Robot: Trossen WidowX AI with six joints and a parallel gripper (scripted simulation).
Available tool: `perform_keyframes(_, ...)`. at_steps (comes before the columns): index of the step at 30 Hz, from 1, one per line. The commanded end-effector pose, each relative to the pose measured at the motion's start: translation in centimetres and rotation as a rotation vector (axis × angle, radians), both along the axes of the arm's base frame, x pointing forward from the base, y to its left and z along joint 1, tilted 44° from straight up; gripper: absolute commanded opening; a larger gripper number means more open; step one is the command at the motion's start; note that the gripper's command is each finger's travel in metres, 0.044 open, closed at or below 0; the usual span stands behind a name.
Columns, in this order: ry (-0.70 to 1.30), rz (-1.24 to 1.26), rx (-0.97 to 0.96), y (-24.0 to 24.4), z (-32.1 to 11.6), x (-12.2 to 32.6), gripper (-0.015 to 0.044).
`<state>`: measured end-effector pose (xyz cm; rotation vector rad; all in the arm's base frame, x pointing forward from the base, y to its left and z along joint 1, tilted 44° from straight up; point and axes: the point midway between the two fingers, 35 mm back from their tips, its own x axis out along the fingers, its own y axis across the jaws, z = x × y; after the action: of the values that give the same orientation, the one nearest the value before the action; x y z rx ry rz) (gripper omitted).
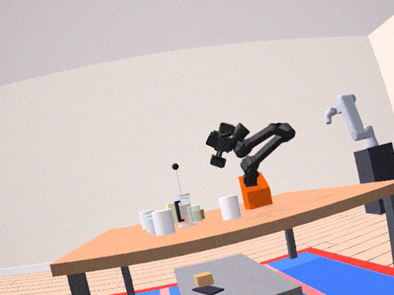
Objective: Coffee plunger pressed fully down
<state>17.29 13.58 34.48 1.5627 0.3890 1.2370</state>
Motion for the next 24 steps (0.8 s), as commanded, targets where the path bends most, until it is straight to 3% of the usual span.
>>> perform_keyframes(1, -0.002, -0.011, -0.011, 0.0, -0.1, 0.3, 0.0426)
perform_keyframes(5, -0.019, -0.133, -0.150, -0.7, -1.1, 3.3, 0.0440)
perform_keyframes(14, -0.090, -0.393, -0.707, -7.4, -6.0, 12.6, 0.0440)
perform_keyframes(24, -0.167, -0.425, -0.949, -15.0, -8.8, 15.1, 0.0440)
